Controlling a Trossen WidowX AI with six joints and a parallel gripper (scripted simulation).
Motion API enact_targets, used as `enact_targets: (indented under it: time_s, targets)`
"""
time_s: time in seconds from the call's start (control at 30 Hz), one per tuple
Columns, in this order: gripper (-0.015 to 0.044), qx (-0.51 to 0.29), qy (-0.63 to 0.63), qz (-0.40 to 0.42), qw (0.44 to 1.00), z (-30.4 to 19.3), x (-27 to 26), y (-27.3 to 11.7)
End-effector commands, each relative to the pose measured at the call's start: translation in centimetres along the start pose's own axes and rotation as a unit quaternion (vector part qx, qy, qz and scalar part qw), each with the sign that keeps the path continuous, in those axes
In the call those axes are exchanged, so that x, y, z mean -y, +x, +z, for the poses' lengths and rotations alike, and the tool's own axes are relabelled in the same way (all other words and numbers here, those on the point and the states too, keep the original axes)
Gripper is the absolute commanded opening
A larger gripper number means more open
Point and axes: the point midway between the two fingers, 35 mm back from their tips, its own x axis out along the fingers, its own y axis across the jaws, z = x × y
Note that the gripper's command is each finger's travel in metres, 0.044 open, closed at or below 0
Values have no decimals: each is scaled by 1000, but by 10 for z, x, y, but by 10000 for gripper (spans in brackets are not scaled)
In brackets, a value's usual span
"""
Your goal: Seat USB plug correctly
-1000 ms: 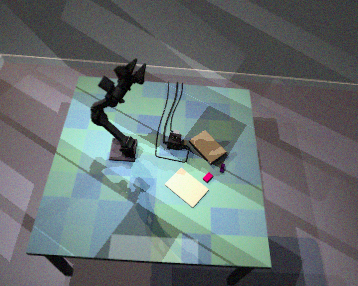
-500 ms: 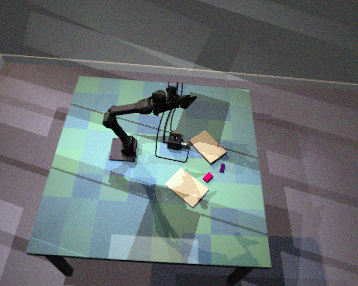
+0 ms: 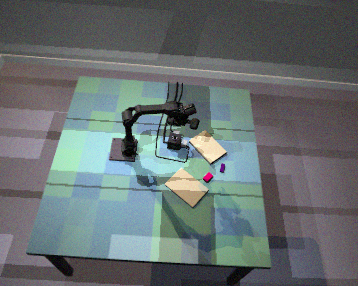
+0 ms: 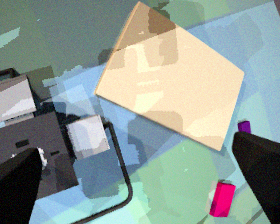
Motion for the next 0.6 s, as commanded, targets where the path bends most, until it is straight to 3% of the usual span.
enact_targets:
  time_s: [0.0,0.57]
  targets:
    - [440,-141,-71,143,977,-32,-58,35]
    - [440,-159,-82,162,970,-38,-71,42]
